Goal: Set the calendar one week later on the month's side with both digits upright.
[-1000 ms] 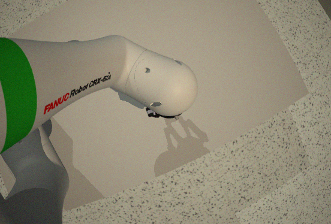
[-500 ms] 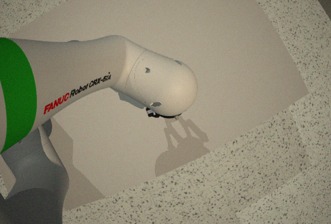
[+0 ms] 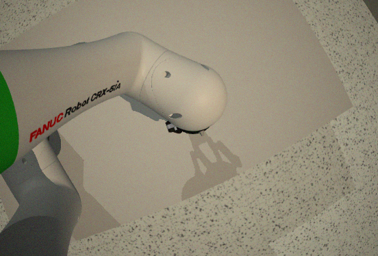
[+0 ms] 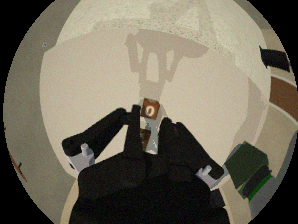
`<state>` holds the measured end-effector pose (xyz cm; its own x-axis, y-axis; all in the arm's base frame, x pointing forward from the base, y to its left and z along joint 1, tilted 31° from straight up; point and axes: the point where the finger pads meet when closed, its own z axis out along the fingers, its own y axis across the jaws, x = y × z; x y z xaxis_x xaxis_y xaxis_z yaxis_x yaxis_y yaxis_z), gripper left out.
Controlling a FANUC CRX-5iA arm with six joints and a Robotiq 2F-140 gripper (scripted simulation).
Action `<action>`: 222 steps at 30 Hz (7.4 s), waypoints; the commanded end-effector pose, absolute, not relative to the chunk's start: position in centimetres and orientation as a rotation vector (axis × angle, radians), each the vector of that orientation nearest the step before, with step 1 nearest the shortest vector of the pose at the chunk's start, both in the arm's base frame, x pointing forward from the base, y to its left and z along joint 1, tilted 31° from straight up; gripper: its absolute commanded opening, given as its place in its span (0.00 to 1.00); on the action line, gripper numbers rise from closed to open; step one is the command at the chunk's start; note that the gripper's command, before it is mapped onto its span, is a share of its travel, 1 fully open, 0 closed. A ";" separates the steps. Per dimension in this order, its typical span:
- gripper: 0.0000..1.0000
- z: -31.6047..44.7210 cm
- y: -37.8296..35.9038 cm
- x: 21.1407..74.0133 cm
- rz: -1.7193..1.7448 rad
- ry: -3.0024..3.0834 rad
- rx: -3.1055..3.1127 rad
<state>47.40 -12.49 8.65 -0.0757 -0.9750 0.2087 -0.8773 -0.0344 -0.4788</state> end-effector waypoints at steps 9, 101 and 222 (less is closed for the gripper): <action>0.17 14.8 -10.9 44.0 -0.750 2.039 -1.995; 0.17 7.9 0.5 47.2 -0.750 2.036 -1.999; 0.17 5.1 -0.3 48.8 -0.750 2.036 -1.999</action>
